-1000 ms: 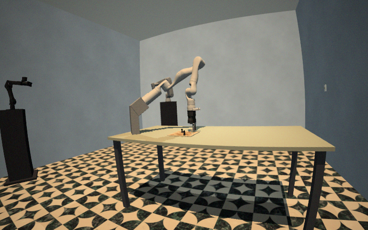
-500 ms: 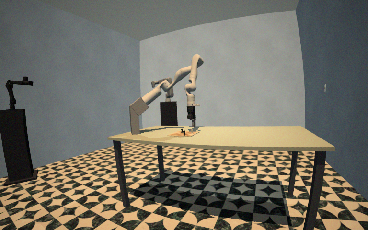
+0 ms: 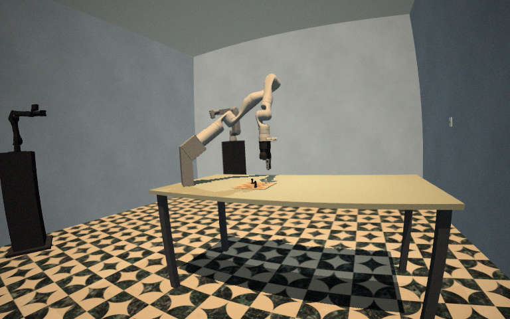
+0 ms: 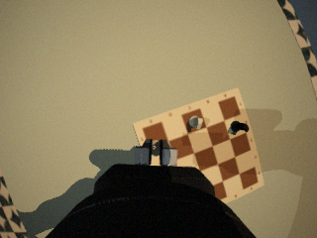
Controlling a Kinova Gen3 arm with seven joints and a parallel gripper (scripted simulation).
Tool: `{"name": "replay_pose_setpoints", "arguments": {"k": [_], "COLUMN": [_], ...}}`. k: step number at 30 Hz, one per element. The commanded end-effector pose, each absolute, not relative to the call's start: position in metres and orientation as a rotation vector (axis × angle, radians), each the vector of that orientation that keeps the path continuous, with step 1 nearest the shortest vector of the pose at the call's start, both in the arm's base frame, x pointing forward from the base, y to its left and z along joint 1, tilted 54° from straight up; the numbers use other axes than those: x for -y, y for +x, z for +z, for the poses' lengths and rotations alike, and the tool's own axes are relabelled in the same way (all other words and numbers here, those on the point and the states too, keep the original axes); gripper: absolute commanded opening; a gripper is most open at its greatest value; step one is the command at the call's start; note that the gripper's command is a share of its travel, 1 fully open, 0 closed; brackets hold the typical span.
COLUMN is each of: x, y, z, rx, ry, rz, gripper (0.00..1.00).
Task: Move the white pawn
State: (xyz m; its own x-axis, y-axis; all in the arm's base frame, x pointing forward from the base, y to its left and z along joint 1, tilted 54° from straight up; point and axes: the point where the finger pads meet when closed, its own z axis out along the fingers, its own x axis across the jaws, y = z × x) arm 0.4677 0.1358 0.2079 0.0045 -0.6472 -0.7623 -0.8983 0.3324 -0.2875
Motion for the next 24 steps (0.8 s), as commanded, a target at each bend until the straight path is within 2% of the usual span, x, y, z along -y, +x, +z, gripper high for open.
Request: {"name": "replay_pose_setpoints", "arguments": {"k": [1,24], "x": [-0.1268,-0.1230], "y": [0.4686,0.4657], "z": [0.2129,0.2143], "rx": [-1.724,-1.718], "ry": [-1.387,-1.394], "rz": [0.337,0.333], "gripper": [0.00,0.00]}}
